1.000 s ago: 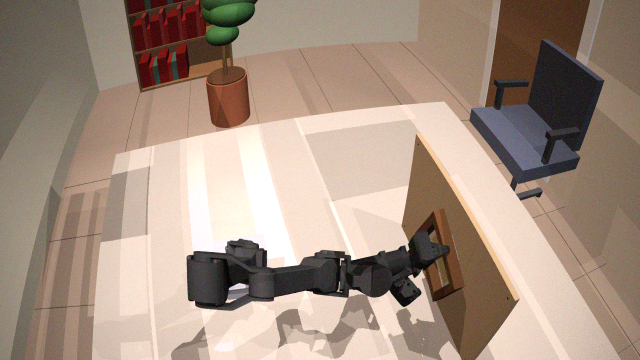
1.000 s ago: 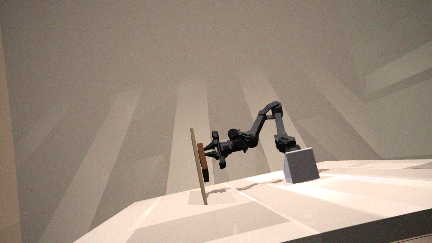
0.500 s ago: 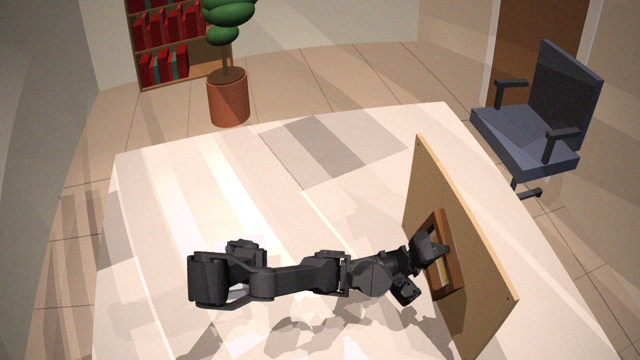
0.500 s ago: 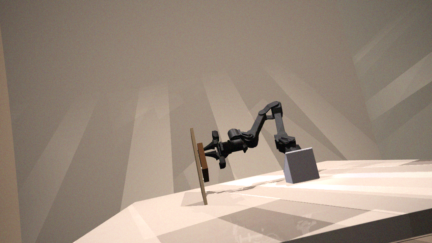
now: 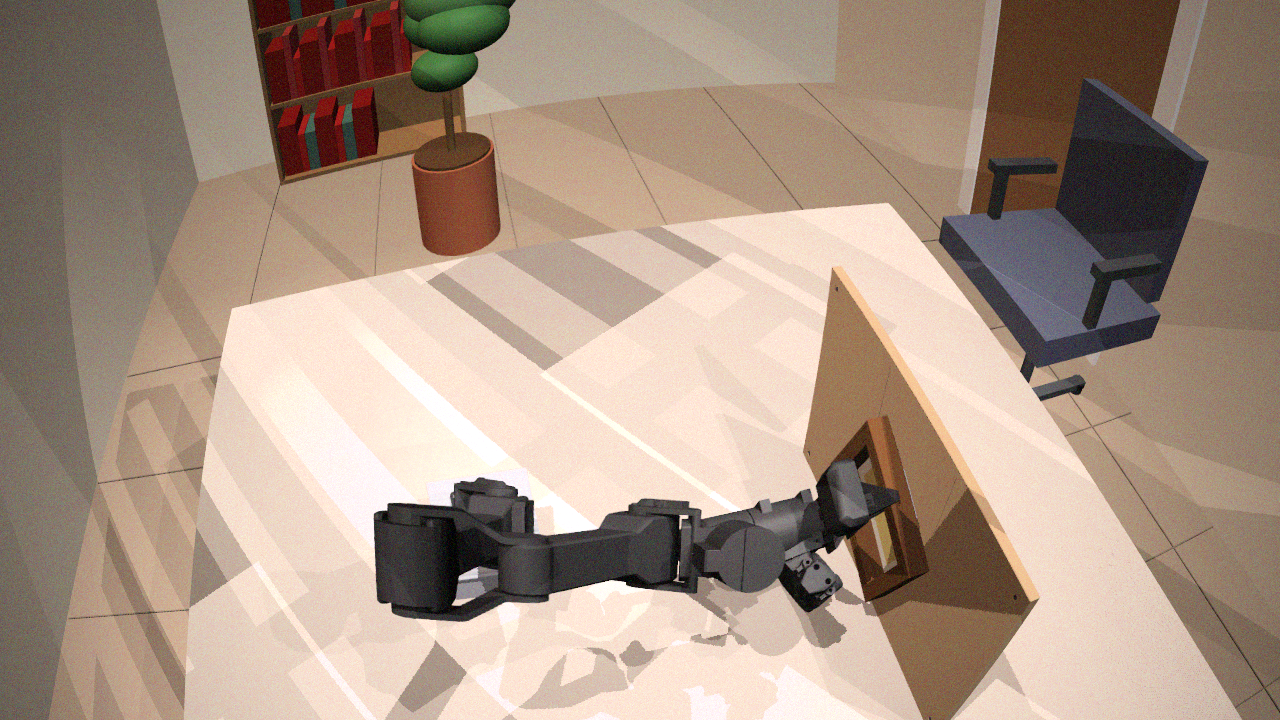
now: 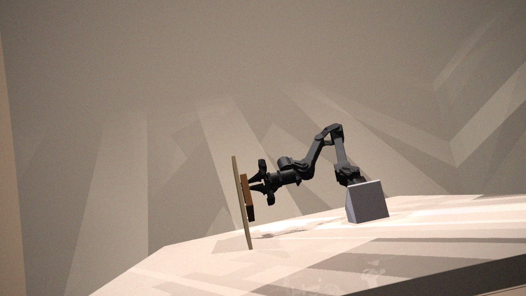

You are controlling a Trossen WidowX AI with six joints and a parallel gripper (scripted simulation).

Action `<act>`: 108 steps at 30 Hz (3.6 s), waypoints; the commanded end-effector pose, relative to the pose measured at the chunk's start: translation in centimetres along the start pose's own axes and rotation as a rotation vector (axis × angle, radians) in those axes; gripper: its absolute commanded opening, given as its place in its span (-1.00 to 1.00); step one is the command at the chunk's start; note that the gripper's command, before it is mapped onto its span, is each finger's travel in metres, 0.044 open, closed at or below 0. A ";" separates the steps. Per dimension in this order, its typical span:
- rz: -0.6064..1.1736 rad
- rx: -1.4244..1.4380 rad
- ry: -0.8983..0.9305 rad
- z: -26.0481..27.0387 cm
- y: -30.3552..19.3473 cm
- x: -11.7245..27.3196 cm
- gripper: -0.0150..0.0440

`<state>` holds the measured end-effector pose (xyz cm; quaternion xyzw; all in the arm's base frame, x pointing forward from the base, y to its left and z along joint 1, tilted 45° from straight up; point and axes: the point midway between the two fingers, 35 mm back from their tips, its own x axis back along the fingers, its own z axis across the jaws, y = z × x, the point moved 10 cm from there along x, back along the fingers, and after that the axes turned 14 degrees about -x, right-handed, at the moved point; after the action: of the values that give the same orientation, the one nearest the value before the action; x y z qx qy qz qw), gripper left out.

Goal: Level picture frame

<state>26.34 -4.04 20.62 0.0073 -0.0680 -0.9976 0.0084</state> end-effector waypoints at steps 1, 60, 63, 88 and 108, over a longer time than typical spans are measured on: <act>0.003 -0.003 0.005 0.1 -0.1 0.0 -0.49; 0.001 0.004 0.005 -0.7 -0.4 0.0 -0.49; 0.001 0.006 0.005 -0.7 -0.4 0.0 -0.49; 0.001 0.152 0.005 -0.6 -0.6 0.0 -0.49; 0.000 0.257 0.006 -0.5 -0.6 0.0 -0.49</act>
<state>26.34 -3.47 20.04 0.0121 -0.1876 -0.9821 0.0091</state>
